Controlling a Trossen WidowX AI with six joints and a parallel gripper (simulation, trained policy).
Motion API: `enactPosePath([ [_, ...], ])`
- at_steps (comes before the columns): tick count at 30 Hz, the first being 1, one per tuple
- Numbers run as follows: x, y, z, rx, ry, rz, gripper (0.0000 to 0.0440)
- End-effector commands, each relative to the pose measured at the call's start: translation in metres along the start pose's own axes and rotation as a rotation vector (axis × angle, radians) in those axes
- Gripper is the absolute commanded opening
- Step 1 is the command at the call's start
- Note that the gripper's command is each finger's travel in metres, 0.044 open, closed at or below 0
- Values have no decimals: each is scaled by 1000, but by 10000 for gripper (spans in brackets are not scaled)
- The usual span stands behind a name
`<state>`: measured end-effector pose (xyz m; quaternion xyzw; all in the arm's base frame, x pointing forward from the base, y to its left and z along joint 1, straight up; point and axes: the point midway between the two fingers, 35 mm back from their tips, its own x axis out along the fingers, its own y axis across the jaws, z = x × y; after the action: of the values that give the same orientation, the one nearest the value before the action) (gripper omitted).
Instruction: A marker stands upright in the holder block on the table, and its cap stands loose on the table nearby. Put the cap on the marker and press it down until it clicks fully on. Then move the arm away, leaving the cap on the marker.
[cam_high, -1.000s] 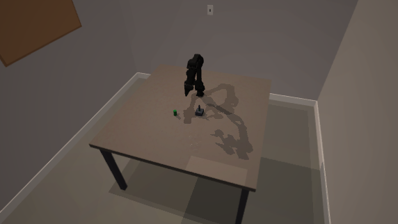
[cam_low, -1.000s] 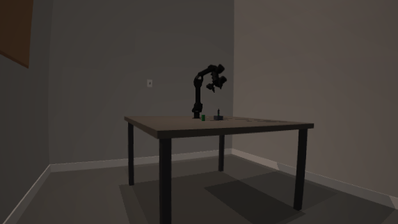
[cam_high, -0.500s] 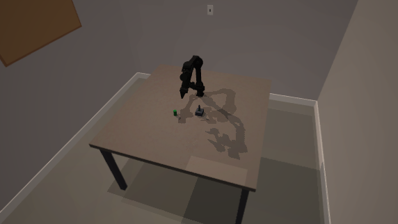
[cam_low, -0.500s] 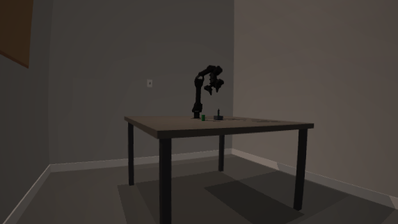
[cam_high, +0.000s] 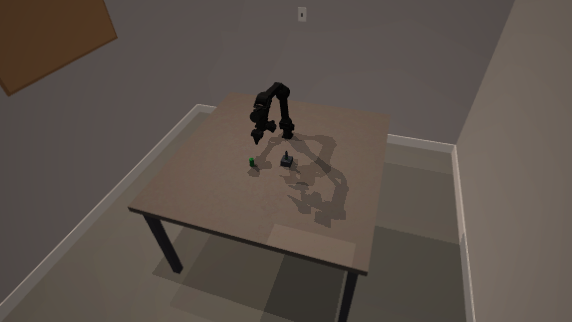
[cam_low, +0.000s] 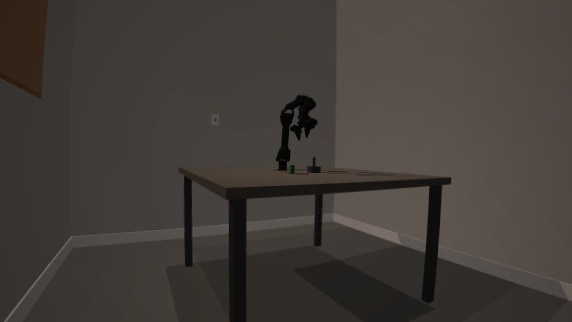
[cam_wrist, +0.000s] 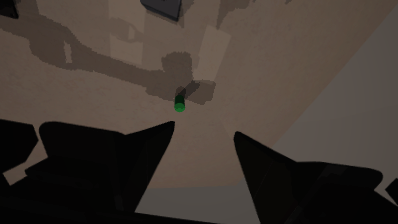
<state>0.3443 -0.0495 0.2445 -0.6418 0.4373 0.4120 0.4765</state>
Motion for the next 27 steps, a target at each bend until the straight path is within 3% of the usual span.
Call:
enactPosePath([
  [1,4,1,-6,32,-11,19,322],
  [27,54,17,-39,171,-94,184,316],
])
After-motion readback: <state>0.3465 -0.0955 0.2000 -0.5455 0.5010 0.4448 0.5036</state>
